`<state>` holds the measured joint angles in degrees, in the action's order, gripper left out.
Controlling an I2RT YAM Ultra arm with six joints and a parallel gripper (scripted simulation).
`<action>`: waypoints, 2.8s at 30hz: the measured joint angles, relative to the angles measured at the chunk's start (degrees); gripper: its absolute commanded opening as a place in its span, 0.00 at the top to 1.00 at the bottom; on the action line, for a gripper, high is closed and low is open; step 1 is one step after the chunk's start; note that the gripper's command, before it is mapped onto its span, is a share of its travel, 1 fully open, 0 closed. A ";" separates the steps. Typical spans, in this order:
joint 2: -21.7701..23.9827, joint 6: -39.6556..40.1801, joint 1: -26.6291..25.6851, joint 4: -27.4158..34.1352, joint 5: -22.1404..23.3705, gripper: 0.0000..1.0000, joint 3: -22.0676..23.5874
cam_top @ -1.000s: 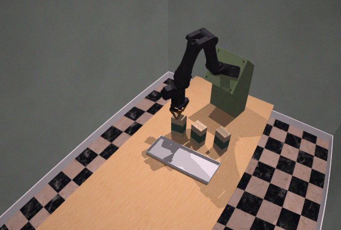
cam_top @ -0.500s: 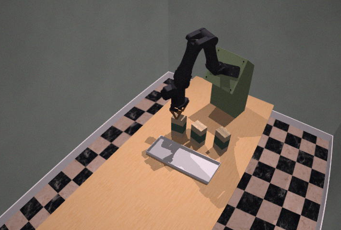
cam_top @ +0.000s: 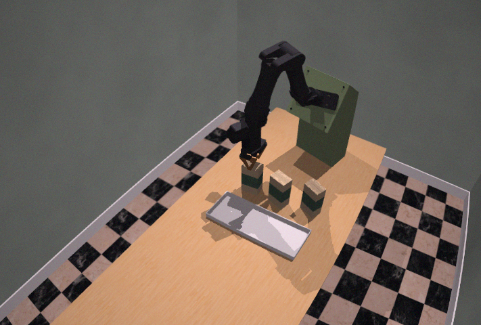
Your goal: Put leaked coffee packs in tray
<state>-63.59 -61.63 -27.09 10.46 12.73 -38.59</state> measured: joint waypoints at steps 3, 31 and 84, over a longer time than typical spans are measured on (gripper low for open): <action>-1.44 -0.13 0.44 -1.16 -0.11 0.21 0.00; -9.51 -1.11 1.86 -9.64 -1.55 0.21 -0.04; -9.51 -1.11 1.86 -9.86 -1.57 0.21 -0.04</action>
<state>-73.10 -62.74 -25.23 0.60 11.16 -38.63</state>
